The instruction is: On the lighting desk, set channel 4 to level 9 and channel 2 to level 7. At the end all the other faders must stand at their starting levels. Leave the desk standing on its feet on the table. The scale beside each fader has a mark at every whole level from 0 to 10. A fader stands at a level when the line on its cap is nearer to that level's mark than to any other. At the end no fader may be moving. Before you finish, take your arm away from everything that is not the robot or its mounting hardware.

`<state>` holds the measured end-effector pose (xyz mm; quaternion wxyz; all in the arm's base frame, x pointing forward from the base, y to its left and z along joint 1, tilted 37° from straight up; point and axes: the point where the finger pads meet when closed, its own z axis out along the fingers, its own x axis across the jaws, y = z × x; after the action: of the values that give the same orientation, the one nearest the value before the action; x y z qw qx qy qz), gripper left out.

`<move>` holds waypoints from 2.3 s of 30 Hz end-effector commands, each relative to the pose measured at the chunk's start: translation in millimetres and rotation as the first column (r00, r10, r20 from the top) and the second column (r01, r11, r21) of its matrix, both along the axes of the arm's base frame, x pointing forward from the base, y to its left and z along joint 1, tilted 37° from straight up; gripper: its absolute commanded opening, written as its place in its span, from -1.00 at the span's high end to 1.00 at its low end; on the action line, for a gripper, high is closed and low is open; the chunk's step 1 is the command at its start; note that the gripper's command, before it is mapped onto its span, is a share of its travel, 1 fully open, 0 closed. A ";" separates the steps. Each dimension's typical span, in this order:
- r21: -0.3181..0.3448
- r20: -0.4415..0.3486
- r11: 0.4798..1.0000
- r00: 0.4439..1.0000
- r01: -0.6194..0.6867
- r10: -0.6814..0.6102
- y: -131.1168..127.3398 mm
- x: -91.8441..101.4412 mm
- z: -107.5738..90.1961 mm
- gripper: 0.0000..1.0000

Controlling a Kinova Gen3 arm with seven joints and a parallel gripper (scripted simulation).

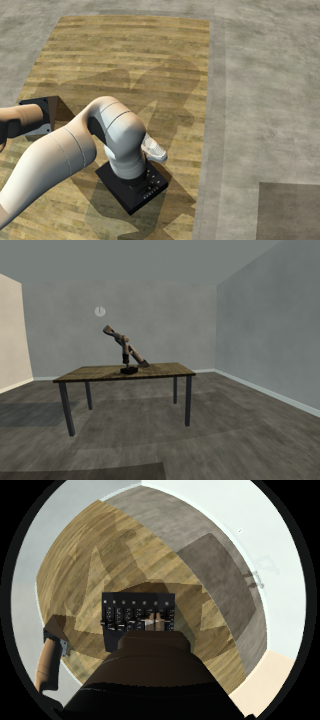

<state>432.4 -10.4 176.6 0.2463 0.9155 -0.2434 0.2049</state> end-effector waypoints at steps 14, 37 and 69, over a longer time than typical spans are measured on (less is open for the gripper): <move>-0.001 0.001 1.000 1.000 0.000 0.000 0.0 0.3 0.7 1.00; -0.001 0.001 1.000 1.000 0.000 0.000 7.4 1.8 3.4 1.00; -0.001 0.001 1.000 1.000 0.001 -0.001 28.0 -9.0 28.2 1.00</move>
<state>425.0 15.4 206.2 0.2469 0.9148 -0.2451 0.2054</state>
